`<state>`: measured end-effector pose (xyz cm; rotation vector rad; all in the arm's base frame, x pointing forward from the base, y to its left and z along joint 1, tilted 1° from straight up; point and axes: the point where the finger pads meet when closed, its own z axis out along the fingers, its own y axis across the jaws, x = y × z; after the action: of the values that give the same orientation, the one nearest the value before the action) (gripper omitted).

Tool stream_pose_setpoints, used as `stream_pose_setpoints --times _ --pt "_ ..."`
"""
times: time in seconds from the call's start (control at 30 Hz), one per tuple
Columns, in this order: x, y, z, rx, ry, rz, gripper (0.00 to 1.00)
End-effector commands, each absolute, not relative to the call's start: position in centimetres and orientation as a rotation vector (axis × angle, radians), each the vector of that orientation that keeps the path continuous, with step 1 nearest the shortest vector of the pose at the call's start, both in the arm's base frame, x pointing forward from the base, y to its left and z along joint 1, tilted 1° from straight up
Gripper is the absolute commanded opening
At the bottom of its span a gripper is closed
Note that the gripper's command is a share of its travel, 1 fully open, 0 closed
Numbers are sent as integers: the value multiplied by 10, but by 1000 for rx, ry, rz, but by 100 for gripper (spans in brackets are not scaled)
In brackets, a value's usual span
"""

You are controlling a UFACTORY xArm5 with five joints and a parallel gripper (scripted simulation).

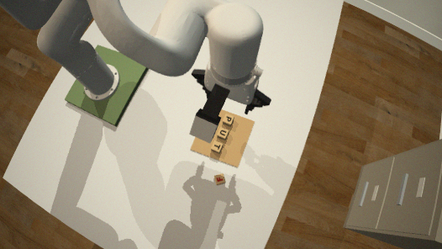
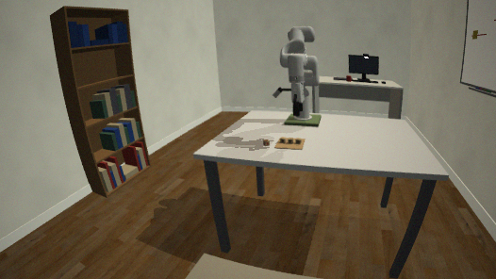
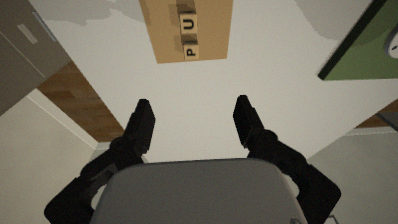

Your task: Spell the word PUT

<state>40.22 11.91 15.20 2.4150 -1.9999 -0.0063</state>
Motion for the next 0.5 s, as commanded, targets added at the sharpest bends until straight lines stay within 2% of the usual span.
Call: stream_pose_setpoints --times 0.0,0.47 --pt "404 120 169 2419 -2003 -2 100" --pt "404 120 180 2419 -2003 -2 100"
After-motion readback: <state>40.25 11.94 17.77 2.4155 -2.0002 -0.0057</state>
